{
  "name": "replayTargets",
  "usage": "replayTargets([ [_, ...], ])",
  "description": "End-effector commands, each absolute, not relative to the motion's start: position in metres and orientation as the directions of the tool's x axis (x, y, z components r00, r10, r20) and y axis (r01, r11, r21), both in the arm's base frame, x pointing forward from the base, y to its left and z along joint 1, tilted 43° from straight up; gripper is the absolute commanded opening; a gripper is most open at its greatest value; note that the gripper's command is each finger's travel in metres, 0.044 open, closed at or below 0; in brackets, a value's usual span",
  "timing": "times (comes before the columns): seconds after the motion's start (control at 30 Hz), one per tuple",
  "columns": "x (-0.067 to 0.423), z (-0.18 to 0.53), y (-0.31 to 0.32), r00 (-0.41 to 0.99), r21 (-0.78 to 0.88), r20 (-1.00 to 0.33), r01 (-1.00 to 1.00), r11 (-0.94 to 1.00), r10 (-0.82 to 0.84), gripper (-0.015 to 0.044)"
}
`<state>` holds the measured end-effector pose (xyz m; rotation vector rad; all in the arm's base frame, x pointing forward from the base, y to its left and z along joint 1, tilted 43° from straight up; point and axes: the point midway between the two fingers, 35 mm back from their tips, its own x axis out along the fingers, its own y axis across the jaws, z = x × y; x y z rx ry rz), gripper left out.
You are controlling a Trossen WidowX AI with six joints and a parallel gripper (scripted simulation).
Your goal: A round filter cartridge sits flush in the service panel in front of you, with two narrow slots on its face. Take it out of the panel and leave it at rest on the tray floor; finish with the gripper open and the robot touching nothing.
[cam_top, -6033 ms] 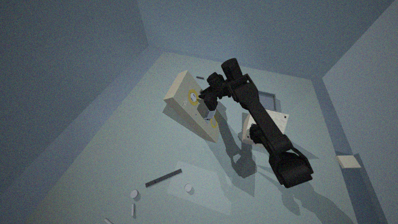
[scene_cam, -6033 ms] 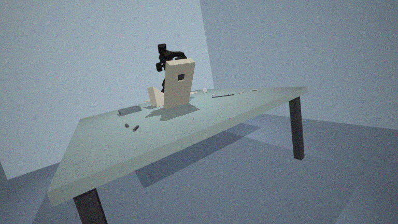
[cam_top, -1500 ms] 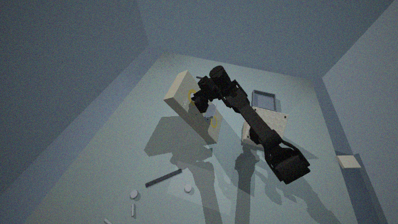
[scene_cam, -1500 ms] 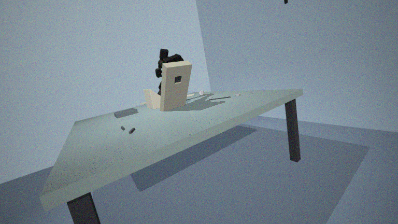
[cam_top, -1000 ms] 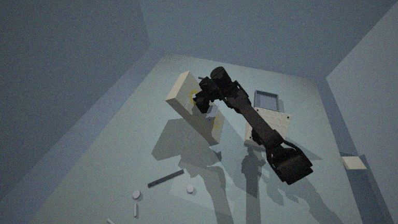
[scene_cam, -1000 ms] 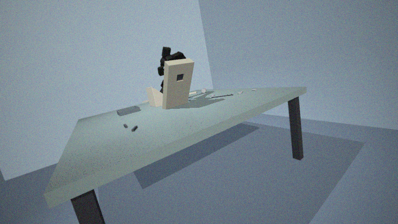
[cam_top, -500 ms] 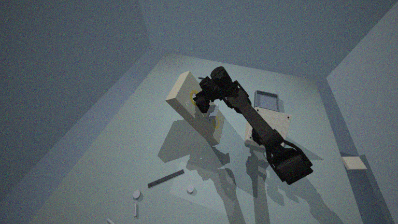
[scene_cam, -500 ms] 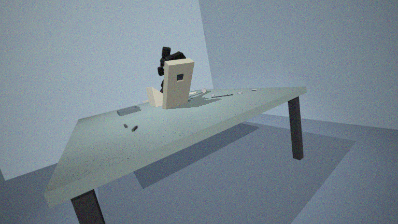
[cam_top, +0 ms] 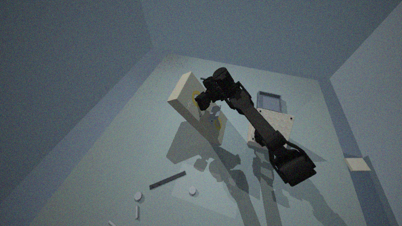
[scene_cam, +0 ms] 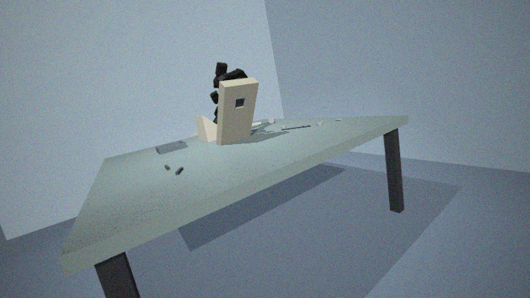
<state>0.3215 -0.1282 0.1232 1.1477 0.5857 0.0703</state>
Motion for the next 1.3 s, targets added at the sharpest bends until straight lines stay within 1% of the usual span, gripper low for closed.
replayTargets([
  [0.0,0.3254,0.1199,-0.1243,0.843,0.898,-0.411,0.308,0.315,0.348,0.0000],
  [0.3,0.3260,0.1195,-0.1240,0.843,0.903,-0.411,0.429,0.028,0.348,0.0000],
  [0.6,0.3258,0.1196,-0.1240,0.843,0.820,-0.411,0.508,-0.263,0.348,0.0000],
  [0.9,0.3254,0.1198,-0.1242,0.843,0.657,-0.411,0.538,-0.528,0.348,0.0000],
  [1.27,0.3245,0.1202,-0.1246,0.843,0.381,-0.411,0.505,-0.774,0.348,0.0000],
])
